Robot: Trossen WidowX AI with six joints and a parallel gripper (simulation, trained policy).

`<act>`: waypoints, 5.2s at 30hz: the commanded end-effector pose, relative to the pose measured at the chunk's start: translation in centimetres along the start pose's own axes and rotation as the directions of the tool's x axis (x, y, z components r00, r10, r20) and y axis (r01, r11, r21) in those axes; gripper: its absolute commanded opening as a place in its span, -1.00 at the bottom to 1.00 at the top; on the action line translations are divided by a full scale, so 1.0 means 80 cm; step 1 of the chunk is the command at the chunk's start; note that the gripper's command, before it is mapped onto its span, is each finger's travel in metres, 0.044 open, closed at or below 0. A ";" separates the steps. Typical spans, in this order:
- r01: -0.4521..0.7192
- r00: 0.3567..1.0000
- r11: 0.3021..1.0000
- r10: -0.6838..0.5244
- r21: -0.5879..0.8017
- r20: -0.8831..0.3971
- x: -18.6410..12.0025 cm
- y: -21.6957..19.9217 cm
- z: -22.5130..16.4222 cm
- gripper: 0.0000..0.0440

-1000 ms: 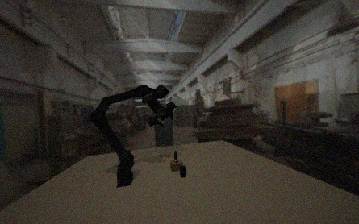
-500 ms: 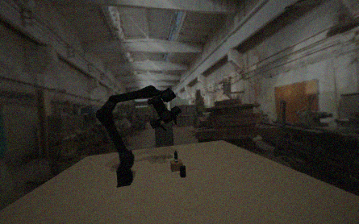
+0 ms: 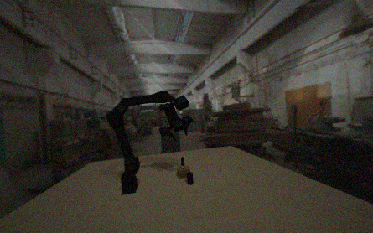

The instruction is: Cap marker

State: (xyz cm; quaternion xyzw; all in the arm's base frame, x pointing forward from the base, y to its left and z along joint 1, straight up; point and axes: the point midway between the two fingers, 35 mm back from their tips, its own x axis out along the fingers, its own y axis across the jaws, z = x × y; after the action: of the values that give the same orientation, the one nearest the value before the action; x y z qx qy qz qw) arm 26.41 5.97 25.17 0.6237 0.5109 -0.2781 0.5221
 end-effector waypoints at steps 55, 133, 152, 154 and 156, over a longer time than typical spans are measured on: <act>0.334 0.922 0.939 -0.344 0.081 0.176 0.083 -0.004 0.146 0.49; 0.437 0.877 0.884 -0.380 -0.163 0.294 0.114 -0.008 0.102 -0.69; 0.443 0.881 0.873 -0.382 -0.204 0.280 0.086 -0.009 0.018 -0.82; 0.446 0.880 0.871 -0.385 -0.206 0.279 0.086 -0.010 0.013 -0.84; 0.449 0.878 0.869 -0.388 -0.206 0.279 0.087 -0.010 0.010 -0.86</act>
State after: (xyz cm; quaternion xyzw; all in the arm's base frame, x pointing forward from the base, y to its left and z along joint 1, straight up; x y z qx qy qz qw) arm 28.02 7.18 18.22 0.3833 0.6040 -0.3860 0.5824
